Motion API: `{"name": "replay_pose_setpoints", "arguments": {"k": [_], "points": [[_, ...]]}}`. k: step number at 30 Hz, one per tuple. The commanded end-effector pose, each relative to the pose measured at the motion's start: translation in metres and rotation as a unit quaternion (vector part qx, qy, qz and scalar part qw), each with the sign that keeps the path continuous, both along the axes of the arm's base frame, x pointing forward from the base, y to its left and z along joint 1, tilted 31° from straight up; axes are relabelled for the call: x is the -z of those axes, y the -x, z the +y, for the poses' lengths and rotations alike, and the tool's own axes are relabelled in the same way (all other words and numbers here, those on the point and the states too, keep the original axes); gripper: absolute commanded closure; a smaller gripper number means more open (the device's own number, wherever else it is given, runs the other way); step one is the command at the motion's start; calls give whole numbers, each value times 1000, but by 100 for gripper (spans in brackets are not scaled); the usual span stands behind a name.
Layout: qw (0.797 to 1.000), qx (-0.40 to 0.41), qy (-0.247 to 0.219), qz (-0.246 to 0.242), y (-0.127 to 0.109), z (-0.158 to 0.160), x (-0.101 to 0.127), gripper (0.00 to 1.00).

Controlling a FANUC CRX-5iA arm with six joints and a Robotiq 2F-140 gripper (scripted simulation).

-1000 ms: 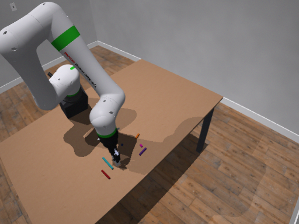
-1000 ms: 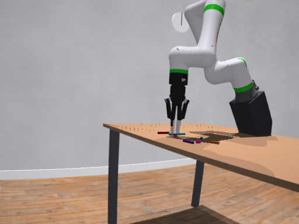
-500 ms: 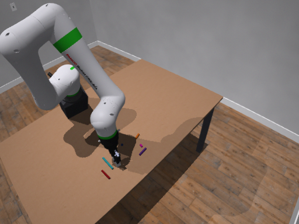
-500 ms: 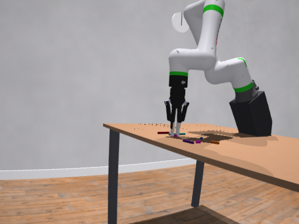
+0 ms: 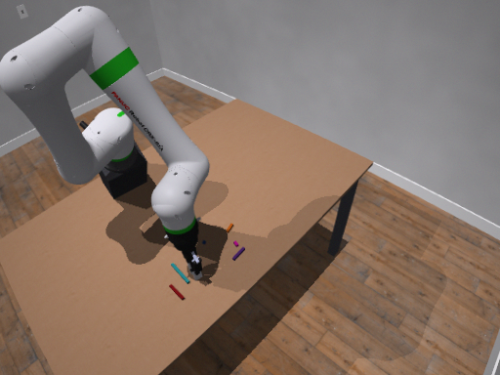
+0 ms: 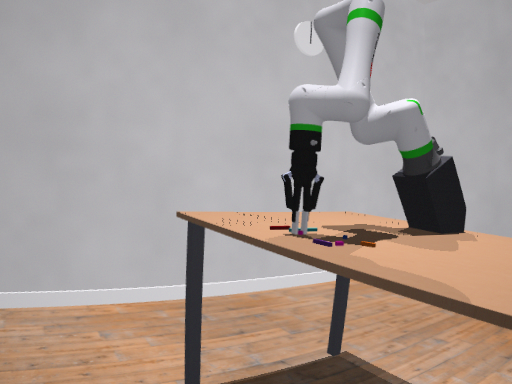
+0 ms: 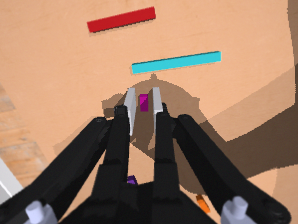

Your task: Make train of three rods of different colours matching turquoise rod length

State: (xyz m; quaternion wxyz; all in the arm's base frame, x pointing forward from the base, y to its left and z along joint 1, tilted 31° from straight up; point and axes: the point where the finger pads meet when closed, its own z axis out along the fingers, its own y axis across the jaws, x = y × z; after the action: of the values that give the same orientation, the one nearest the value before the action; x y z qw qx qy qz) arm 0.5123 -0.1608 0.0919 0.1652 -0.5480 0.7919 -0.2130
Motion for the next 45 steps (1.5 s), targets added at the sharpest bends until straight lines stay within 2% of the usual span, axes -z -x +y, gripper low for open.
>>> {"name": "replay_pose_setpoints", "arguments": {"k": [1,28,29,45], "points": [[1000,0,0,0,0,0,0,85],[1000,0,0,0,0,0,0,85],[1000,0,0,0,0,0,0,97],[1000,0,0,0,0,0,0,97]]}}
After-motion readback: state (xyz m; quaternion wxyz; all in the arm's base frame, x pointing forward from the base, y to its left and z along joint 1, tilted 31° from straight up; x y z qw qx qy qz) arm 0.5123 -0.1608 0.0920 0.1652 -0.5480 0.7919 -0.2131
